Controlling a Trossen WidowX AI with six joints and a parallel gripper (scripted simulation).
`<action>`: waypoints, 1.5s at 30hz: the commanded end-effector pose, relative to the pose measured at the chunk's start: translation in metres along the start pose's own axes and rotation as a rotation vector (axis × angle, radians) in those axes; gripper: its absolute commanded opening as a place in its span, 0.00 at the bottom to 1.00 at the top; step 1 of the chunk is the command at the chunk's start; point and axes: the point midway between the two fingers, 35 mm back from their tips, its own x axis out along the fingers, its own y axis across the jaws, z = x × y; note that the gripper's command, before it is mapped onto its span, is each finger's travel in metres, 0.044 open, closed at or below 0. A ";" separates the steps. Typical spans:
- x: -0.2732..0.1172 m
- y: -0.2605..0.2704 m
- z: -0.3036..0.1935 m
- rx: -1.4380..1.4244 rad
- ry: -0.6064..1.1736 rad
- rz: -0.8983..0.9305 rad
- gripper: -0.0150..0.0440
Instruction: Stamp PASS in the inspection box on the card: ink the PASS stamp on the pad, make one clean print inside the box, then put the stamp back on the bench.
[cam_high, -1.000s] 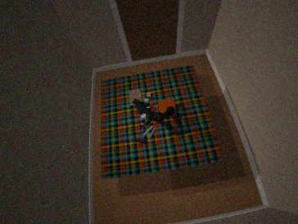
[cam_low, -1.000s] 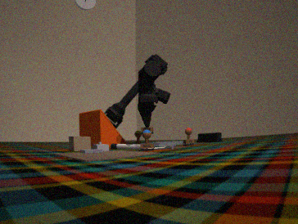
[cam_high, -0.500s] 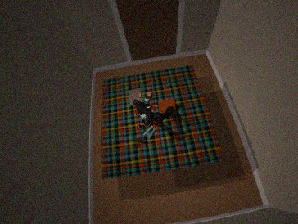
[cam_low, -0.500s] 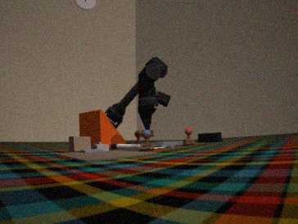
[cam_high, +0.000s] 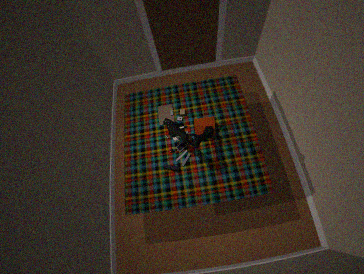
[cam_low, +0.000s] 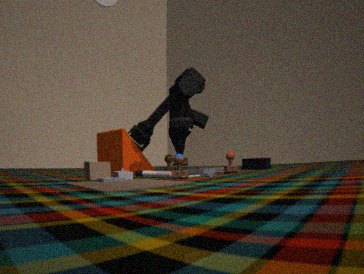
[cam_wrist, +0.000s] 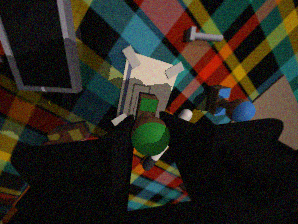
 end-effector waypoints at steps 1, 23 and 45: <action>0.004 0.001 0.000 0.009 -0.003 0.006 0.25; 0.019 0.003 -0.001 0.008 -0.006 0.006 0.25; 0.027 0.004 -0.001 0.007 -0.009 0.007 0.25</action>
